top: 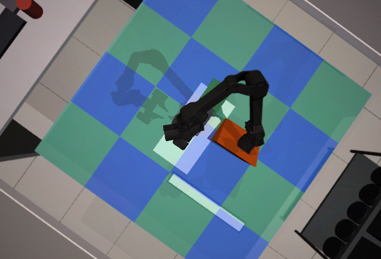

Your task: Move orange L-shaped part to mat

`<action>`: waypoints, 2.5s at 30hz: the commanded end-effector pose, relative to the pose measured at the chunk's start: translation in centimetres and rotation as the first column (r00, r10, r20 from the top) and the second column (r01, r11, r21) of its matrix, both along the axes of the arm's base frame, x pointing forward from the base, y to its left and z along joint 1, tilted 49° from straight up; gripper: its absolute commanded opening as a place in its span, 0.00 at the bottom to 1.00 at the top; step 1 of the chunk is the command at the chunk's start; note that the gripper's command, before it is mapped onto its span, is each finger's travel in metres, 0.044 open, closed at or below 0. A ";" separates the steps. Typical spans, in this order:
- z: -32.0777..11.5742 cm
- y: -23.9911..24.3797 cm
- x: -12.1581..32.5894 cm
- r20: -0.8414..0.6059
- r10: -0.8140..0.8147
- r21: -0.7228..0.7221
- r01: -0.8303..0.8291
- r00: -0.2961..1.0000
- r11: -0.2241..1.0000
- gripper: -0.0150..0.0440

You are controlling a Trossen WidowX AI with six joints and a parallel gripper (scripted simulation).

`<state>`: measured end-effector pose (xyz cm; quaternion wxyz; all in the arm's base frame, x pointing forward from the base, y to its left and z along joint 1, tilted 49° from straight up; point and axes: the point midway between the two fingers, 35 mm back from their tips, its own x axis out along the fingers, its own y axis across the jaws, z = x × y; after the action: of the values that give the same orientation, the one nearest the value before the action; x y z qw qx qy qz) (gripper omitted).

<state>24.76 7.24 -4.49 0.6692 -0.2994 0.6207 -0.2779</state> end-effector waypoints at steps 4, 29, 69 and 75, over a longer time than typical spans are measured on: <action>0.1 -0.1 0.0 -0.035 0.031 -0.004 -0.032 0.999 0.999 0.65; 6.1 -5.0 1.0 -0.795 0.606 0.420 -0.713 0.008 0.561 0.73; 1.5 -10.2 1.5 -0.796 0.605 0.419 -0.714 0.008 0.561 0.73; 1.0 -10.9 1.5 -0.798 0.603 0.418 -0.714 0.008 0.562 0.73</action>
<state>26.52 -3.26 -3.08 0.2674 -0.6816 0.6383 0.2377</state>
